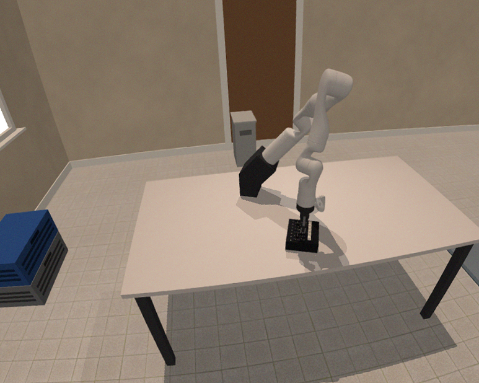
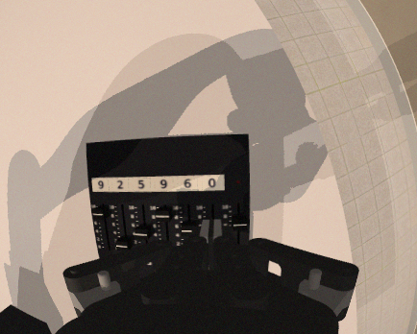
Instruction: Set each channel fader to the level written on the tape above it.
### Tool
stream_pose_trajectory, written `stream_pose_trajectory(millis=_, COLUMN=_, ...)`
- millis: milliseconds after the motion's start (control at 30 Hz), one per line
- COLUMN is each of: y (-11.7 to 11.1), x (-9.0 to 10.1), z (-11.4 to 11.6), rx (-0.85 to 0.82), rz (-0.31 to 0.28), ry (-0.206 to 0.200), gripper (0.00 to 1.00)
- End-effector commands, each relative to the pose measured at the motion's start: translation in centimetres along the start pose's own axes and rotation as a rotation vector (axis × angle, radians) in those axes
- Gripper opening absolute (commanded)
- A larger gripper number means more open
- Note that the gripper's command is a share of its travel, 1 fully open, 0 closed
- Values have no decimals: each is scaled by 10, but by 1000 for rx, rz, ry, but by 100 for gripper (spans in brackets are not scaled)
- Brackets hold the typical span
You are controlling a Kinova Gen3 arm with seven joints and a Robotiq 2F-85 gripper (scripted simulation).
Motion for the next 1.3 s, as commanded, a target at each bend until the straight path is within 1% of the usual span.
stream_pose_trajectory(millis=0, y=0, x=-2, z=0, rx=-1, rz=1, ry=-1, gripper=0)
stream_pose_trajectory(millis=600, y=0, x=-13, z=0, rx=-1, rz=1, ry=-1, gripper=0)
stream_pose_trajectory(millis=1267, y=0, x=-19, z=0, rx=-1, rz=1, ry=-1, gripper=0)
Point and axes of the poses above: the point where the finger pads meet when closed, its own x axis back along the fingers, its own z axis across the jaws, y = z × x, the point moved 10 cm from there along x, back along the fingers, and after that the axes turned 4 degrees about x, right-handed, at the moved point
